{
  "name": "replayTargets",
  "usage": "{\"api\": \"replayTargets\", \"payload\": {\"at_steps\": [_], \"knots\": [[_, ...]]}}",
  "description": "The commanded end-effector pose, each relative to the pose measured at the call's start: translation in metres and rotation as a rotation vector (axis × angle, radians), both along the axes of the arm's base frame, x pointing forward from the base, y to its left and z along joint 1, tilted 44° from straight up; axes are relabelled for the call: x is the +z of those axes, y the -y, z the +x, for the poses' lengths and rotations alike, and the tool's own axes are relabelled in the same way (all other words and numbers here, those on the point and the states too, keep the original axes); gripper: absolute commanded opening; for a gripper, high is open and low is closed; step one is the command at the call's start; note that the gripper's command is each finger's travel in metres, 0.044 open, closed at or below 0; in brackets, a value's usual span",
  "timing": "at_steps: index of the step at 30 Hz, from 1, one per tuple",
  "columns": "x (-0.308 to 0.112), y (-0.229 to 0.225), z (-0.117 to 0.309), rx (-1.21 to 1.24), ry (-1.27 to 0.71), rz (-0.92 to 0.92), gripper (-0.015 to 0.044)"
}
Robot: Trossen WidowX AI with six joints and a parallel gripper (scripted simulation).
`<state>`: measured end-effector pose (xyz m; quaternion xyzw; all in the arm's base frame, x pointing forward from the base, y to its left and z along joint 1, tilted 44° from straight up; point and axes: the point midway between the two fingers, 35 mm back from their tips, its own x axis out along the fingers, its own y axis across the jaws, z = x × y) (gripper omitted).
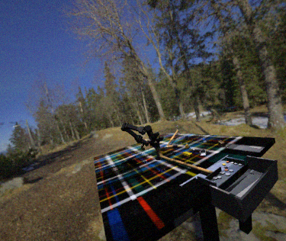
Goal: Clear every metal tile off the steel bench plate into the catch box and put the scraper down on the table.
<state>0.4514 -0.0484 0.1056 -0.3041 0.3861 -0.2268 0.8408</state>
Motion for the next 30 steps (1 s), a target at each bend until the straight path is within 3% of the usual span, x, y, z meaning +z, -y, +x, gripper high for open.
{"api": "replayTargets", "payload": {"at_steps": [1, 30], "knots": [[0.005, -0.001, 0.010, 0.005, 0.014, 0.003, 0.0000], [0.005, 0.000, 0.055, 0.005, 0.017, 0.003, 0.0000]]}}
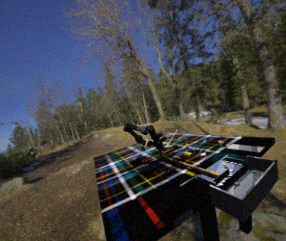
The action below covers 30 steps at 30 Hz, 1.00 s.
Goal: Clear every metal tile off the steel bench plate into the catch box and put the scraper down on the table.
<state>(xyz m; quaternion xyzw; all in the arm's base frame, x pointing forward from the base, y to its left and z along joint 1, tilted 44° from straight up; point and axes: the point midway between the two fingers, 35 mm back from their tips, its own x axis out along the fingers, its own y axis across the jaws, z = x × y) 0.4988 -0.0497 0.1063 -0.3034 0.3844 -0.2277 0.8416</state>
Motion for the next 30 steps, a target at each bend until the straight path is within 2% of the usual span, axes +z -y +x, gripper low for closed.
{"api": "replayTargets", "payload": {"at_steps": [1, 10, 30], "knots": [[0.004, -0.001, 0.009, 0.006, 0.013, 0.003, 0.0000], [0.001, -0.002, 0.023, 0.006, 0.014, 0.003, 0.0000], [-0.001, -0.002, 0.016, 0.003, 0.007, 0.000, 0.0000]]}}
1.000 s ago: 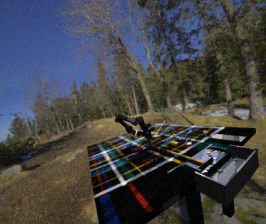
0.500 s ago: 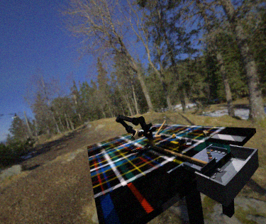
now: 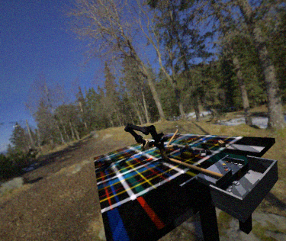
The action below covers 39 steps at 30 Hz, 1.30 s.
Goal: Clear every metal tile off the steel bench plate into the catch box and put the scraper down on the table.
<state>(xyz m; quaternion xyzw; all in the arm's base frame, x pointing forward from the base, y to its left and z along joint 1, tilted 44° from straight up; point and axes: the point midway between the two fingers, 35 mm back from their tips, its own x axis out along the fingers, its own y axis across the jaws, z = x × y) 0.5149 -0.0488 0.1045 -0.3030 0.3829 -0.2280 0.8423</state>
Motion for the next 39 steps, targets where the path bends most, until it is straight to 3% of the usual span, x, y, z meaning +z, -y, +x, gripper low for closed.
{"api": "replayTargets", "payload": {"at_steps": [1, 39], "knots": [[0.001, -0.001, -0.001, 0.003, 0.004, 0.000, 0.0000], [0.007, -0.014, -0.057, 0.005, 0.002, 0.004, 0.0000]]}}
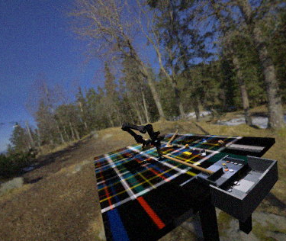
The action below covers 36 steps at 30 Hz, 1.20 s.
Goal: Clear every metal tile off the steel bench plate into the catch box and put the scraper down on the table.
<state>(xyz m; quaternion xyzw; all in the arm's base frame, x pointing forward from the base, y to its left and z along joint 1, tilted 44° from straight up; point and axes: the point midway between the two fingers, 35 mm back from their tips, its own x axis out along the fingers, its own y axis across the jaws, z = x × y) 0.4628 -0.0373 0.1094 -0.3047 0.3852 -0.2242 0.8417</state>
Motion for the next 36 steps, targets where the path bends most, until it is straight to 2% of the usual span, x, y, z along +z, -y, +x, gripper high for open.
{"api": "replayTargets", "payload": {"at_steps": [1, 36], "knots": [[0.002, -0.003, -0.007, -0.001, 0.010, 0.003, 0.0000], [-0.001, -0.009, -0.062, 0.002, 0.010, 0.004, 0.0000]]}}
